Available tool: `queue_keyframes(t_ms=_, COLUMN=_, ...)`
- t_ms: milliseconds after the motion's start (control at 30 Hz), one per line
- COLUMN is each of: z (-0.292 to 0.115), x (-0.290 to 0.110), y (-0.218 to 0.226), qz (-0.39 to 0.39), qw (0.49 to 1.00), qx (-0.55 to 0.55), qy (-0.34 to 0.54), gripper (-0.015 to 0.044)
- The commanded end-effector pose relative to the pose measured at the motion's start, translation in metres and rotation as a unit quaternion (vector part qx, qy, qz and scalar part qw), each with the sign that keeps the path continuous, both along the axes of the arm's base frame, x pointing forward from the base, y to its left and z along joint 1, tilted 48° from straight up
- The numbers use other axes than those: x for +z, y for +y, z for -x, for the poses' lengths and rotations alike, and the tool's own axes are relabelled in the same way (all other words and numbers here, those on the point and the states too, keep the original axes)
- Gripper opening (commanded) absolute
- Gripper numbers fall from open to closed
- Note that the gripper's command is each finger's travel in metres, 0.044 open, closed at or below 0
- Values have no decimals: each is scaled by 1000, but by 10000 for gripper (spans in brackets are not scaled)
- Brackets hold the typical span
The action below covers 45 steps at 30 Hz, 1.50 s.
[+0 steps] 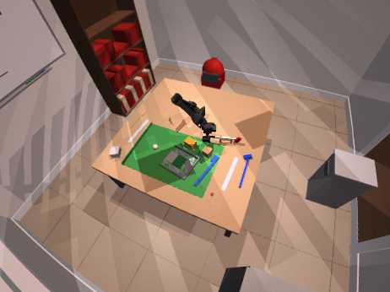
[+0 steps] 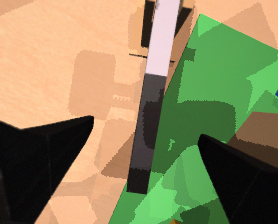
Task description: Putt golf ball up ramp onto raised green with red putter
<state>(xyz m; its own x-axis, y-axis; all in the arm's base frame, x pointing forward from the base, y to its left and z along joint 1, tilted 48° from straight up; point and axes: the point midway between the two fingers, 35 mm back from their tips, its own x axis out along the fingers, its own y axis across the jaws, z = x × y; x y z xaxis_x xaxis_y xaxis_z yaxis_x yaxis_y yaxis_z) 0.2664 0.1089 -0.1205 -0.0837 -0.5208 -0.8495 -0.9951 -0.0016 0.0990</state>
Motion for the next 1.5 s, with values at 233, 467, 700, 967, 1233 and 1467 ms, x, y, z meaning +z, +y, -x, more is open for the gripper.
queue_keyframes(t_ms=233, z=4, x=-11, y=-12, qz=4, qw=1000, qx=3, qy=5, gripper=440)
queue_keyframes(t_ms=467, z=2, x=-9, y=-10, qz=1, qw=1000, qx=-1, qy=1, gripper=309)
queue_keyframes(t_ms=700, z=2, x=-9, y=-10, qz=1, qw=1000, qx=-1, qy=1, gripper=125)
queue_keyframes(t_ms=967, z=2, x=-9, y=-10, qz=1, qw=1000, qx=-1, qy=1, gripper=32)
queue_keyframes(t_ms=1233, z=-2, x=3, y=5, qz=0, qw=1000, qx=0, qy=2, gripper=0)
queue_keyframes(t_ms=1467, z=-6, x=30, y=36, qz=-1, qw=1000, qx=0, qy=3, gripper=0)
